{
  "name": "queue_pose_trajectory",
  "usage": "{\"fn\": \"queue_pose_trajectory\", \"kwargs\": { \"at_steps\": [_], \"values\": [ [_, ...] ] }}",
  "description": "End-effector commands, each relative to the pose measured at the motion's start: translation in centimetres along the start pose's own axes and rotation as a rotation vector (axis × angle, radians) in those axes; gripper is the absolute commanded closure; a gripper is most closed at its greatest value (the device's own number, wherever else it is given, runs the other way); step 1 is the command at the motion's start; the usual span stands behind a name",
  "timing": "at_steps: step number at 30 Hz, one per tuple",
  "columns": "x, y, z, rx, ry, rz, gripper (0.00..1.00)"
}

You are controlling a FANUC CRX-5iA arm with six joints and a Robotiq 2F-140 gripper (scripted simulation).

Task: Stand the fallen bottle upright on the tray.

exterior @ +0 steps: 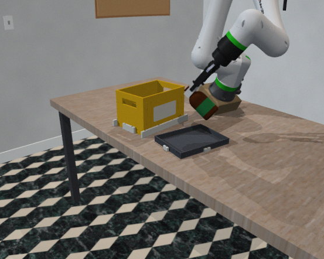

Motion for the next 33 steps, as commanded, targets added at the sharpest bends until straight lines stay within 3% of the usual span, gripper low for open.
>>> {"fn": "queue_pose_trajectory", "kwargs": {
  "at_steps": [1,33],
  "values": [
    [0.02,0.05,-0.09,-0.012,-0.001,0.006,1.0],
    [0.03,0.09,-0.17,-0.021,-0.001,0.01,1.0]
  ]
}}
Point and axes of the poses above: the point where the finger pads meet when closed, its own y axis back along the fingers, its own x axis across the jaws, z = x × y, the point moved 5 cm from there along y, back along the fingers, and after that the axes turned 13 degrees about -y, right-handed, at the moved point
